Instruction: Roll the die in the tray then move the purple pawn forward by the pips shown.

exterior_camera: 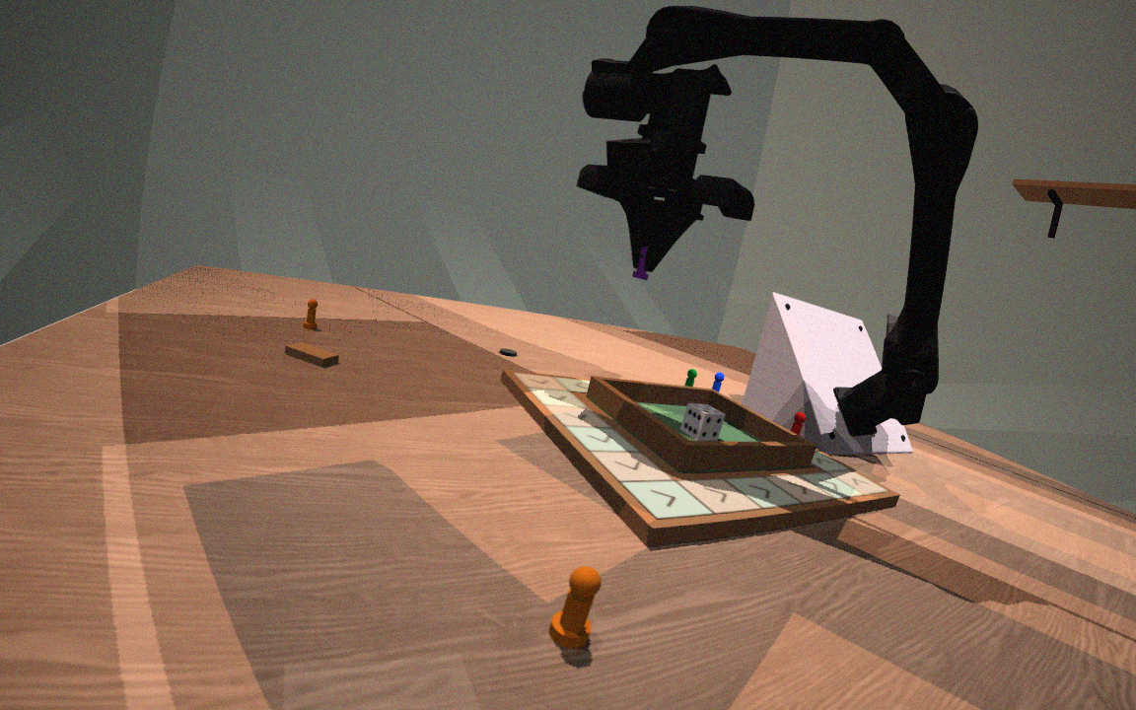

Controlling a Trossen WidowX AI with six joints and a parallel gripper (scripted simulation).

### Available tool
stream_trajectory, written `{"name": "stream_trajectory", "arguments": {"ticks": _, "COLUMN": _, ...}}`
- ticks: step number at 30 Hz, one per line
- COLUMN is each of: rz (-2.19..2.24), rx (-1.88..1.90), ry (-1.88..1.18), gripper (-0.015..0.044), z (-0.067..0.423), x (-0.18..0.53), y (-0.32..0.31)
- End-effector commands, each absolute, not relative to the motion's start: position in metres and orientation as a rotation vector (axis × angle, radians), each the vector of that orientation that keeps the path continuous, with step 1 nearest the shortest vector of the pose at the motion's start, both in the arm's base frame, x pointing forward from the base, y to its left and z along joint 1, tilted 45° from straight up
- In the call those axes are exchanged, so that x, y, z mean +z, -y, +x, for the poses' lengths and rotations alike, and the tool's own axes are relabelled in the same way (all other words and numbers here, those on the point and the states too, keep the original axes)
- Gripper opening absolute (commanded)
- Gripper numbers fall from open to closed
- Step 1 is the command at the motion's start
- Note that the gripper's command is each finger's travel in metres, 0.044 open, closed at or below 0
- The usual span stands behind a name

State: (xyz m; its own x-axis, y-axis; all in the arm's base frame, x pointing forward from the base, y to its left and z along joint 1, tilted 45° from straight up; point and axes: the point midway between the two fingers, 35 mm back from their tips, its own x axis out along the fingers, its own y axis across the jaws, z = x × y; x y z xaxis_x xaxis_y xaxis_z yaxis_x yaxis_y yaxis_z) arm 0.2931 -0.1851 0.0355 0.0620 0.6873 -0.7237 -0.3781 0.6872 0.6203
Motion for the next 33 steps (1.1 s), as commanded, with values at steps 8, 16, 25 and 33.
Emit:
{"name": "stream_trajectory", "arguments": {"ticks": 8, "rz": 0.263, "rx": 0.827, "ry": -1.26, "gripper": 0.0, "z": 0.341, "x": 0.055, "y": 0.129}}
{"name": "stream_trajectory", "arguments": {"ticks": 16, "rz": 0.264, "rx": 0.838, "ry": -1.25, "gripper": 0.0, "z": 0.367, "x": 0.069, "y": 0.081}}
{"name": "stream_trajectory", "arguments": {"ticks": 25, "rz": 0.297, "rx": 0.84, "ry": -1.255, "gripper": 0.0, "z": 0.382, "x": 0.082, "y": 0.044}}
{"name": "stream_trajectory", "arguments": {"ticks": 33, "rz": 0.297, "rx": 0.84, "ry": -1.254, "gripper": 0.0, "z": 0.383, "x": 0.068, "y": 0.031}}
